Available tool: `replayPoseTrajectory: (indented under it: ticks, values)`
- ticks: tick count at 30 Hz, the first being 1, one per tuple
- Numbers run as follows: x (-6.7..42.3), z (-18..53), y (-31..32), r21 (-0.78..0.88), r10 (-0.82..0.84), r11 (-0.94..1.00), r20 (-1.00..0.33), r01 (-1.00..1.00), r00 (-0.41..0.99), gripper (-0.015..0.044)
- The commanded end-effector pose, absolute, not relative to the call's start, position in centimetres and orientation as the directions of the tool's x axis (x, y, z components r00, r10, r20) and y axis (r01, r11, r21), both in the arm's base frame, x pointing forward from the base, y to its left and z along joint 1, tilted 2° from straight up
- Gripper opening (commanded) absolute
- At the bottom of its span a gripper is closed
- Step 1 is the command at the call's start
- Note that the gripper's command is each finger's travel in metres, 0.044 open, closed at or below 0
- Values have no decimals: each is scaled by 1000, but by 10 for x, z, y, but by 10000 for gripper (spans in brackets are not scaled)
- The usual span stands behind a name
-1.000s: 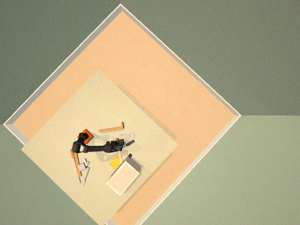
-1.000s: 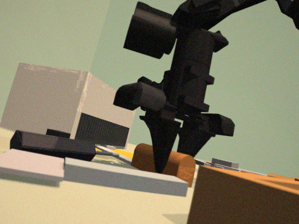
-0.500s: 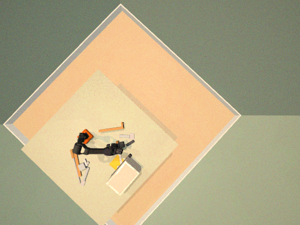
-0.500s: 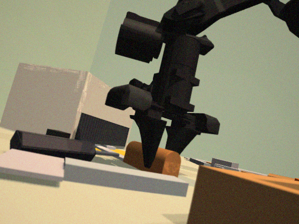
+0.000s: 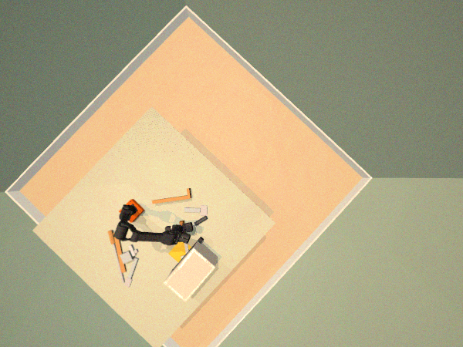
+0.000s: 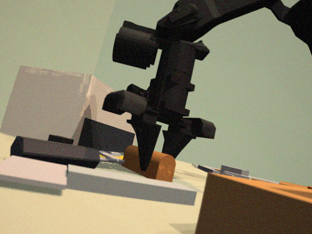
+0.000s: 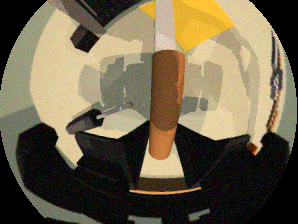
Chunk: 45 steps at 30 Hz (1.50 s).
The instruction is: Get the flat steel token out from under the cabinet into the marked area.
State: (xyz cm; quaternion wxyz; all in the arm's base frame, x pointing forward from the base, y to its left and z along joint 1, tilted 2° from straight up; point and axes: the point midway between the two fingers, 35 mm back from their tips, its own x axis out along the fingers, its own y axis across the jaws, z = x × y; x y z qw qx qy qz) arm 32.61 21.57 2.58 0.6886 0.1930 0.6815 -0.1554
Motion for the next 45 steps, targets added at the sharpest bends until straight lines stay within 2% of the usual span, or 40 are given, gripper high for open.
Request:
replayPoseTrajectory:
  ticks: [1,20,45]
  values:
    - [335,26,211,55,48,878,-998,476,27,0]
    - [361,26,197,55,47,878,-998,476,30,0]
    - [353,25,184,54,46,878,-999,476,29,0]
